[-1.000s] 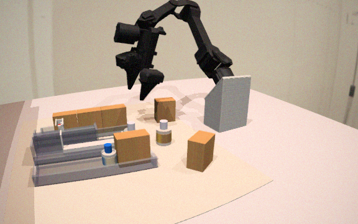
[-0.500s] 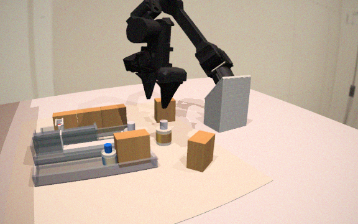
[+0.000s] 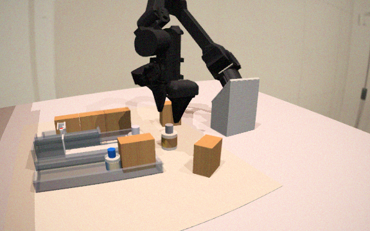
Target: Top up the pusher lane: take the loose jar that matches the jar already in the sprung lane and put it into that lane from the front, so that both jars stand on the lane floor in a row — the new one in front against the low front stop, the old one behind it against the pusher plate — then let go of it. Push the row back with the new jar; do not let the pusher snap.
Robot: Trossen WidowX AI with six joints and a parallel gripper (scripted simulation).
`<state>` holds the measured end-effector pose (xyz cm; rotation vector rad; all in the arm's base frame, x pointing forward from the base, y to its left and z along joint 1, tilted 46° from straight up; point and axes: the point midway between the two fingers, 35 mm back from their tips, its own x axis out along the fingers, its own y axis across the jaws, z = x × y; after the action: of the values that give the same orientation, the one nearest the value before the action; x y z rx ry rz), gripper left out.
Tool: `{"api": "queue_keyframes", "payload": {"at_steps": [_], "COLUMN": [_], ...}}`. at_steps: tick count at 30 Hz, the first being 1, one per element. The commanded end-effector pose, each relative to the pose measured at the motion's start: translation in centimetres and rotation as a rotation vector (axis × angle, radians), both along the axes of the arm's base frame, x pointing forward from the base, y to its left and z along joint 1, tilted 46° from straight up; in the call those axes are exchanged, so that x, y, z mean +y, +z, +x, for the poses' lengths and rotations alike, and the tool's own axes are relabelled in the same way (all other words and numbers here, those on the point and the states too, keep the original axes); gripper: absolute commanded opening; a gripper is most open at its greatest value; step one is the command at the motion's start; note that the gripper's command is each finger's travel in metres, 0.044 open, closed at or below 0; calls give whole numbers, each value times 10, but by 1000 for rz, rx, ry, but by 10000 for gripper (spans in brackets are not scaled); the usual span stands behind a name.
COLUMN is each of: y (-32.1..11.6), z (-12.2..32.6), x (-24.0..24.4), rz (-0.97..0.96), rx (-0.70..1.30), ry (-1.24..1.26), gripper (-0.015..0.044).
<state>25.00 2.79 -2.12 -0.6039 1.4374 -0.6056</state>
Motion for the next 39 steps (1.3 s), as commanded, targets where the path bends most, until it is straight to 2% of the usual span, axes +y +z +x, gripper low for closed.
{"api": "queue_keyframes", "payload": {"at_steps": [1, 39], "y": [-8, -43], "z": [-3, -2], "x": [-7, -42], "rz": [-13, -15], "rx": [15, 15], "ry": [3, 3], "gripper": [440, 440]}}
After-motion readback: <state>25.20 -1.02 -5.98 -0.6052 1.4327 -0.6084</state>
